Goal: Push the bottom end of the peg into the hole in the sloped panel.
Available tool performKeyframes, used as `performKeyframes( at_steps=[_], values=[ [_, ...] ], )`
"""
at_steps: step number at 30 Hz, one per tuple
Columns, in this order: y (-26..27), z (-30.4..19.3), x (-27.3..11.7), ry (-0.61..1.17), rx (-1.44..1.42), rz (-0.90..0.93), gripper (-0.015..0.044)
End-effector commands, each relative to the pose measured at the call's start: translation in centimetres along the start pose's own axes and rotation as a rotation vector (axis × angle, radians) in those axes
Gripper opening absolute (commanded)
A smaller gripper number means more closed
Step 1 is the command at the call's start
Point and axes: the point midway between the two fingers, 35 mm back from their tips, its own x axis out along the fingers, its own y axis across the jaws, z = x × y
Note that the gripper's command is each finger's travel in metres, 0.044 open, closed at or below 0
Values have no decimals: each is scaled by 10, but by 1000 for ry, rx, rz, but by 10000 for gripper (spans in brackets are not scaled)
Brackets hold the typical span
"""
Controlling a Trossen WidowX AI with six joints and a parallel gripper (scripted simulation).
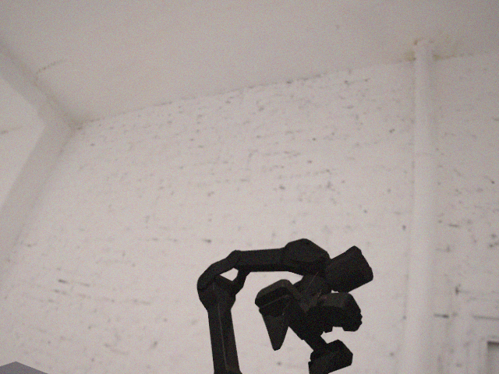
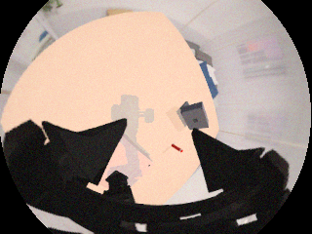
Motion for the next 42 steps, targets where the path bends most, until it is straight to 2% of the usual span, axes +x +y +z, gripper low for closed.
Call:
performKeyframes(
  at_steps=[1, 42],
  values=[
    [-6, 0, 6, 27, 49, 2, 440],
    [-72, -43, 76, 327, 532, 7, 440]
  ],
)
